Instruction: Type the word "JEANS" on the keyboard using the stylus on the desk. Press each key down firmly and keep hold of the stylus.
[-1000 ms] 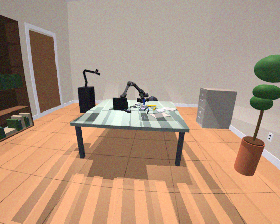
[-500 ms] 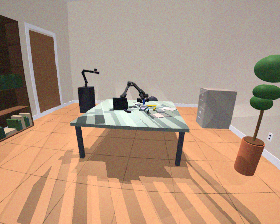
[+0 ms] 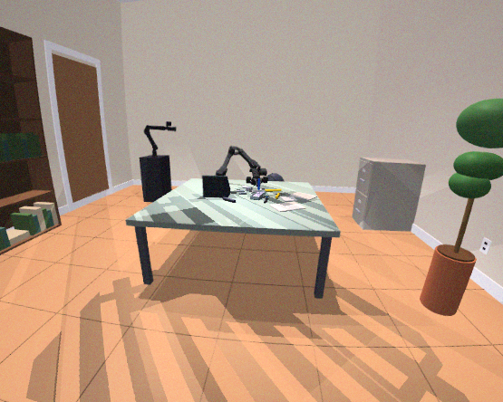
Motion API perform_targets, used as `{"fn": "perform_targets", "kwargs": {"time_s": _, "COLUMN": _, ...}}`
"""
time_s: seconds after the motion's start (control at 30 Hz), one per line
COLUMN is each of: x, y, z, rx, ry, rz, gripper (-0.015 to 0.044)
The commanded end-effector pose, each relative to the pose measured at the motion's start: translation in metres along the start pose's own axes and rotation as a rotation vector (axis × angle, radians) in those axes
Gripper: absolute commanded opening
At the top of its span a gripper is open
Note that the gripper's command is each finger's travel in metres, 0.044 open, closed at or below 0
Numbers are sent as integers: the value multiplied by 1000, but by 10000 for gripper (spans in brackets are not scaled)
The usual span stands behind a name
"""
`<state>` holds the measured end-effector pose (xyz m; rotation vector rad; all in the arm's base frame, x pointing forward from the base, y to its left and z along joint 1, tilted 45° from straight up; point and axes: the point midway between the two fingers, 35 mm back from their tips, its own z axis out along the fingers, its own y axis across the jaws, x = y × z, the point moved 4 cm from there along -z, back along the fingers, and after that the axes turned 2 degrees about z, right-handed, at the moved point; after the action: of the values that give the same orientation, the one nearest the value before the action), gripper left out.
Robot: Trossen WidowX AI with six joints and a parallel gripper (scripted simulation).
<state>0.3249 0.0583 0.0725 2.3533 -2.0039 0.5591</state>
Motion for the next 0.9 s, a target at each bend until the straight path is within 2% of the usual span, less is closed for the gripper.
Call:
{"fn": "perform_targets", "kwargs": {"time_s": 0.0, "x": -1, "y": 0, "z": 1, "rx": -2, "ry": 4, "rz": 4, "gripper": 81}}
{"fn": "perform_targets", "kwargs": {"time_s": 0.87, "x": -13, "y": 1, "z": 8, "rx": -2, "ry": 4, "rz": 4, "gripper": 81}}
